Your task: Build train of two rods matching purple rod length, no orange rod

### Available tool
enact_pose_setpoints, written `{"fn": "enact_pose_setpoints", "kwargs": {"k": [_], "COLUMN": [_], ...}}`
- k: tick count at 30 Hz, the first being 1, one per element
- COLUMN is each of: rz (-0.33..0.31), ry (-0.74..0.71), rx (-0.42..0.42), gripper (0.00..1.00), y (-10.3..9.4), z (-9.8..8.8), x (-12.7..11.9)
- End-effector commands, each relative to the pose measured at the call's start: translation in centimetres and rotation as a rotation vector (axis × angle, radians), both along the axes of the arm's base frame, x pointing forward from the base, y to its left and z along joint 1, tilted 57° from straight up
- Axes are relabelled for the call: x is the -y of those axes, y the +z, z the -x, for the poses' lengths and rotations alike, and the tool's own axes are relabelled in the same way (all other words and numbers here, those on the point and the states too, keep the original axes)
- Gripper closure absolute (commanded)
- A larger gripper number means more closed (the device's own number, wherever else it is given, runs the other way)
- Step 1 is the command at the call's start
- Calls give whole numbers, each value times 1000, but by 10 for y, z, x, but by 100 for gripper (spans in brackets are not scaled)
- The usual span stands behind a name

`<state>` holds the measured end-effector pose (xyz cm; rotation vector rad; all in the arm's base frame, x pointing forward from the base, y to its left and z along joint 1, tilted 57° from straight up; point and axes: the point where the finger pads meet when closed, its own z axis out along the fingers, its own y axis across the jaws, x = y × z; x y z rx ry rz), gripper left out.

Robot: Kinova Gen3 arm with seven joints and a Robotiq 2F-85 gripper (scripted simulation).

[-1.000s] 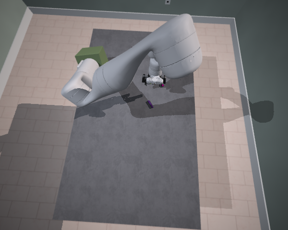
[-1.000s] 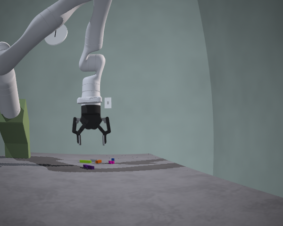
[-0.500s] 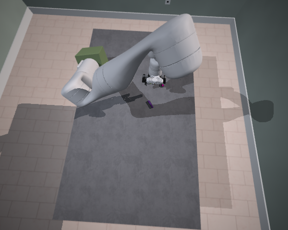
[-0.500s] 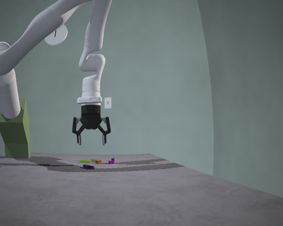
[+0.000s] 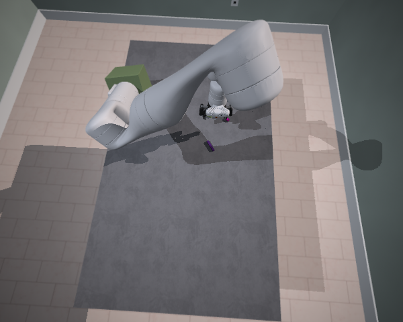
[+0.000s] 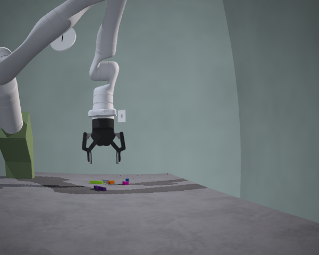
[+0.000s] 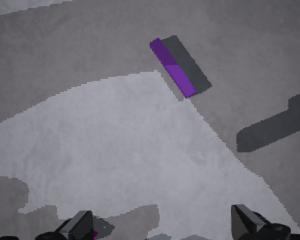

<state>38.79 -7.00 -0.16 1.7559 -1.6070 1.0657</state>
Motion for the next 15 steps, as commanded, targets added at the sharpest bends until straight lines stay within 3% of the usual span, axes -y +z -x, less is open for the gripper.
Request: {"fn": "enact_pose_setpoints", "kwargs": {"k": [1, 15], "rz": [2, 40], "ry": [8, 107], "rx": [-10, -144], "gripper": [0, 0], "y": [-1, -8], "z": [-1, -8], "x": [-1, -7]}}
